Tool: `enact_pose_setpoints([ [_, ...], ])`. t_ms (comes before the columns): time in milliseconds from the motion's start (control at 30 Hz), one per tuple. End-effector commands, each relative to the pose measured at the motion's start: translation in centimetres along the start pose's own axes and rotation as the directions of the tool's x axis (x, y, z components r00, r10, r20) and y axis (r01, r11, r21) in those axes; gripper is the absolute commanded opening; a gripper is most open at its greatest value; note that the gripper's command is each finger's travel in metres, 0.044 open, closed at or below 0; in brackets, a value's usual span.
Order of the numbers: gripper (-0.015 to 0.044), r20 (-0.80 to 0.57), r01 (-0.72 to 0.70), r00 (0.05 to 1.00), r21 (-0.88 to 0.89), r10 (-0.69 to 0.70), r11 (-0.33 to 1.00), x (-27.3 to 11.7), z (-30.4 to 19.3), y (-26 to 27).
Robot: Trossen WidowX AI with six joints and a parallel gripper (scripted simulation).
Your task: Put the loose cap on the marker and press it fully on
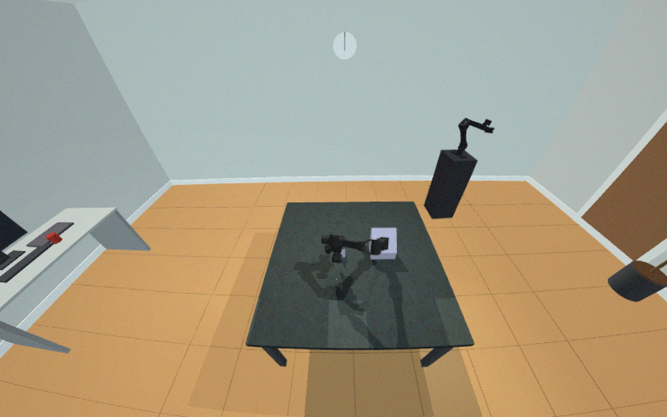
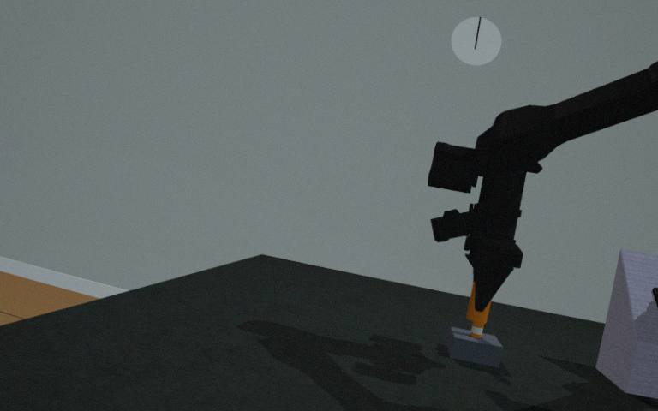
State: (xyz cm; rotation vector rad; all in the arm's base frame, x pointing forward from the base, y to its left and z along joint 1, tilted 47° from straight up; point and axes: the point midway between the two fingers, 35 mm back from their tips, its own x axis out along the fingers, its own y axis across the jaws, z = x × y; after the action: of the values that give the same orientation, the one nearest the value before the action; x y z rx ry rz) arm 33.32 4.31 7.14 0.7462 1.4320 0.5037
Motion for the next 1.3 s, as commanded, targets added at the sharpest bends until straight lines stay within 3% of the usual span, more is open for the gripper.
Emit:
enact_pose_setpoints([
  [0,0.0,-0.003,0.011,1.0,-0.001,-0.011,1.0,-0.6,0.1,-1.5],
  [767,0.0,-0.007,0.001,1.0,-0.002,-0.001,1.0,-4.4,-1.2,-8.7],
  [1267,0.0,-0.007,0.001,1.0,-0.002,-0.001,1.0,-2.9,-1.2,-8.7],
])
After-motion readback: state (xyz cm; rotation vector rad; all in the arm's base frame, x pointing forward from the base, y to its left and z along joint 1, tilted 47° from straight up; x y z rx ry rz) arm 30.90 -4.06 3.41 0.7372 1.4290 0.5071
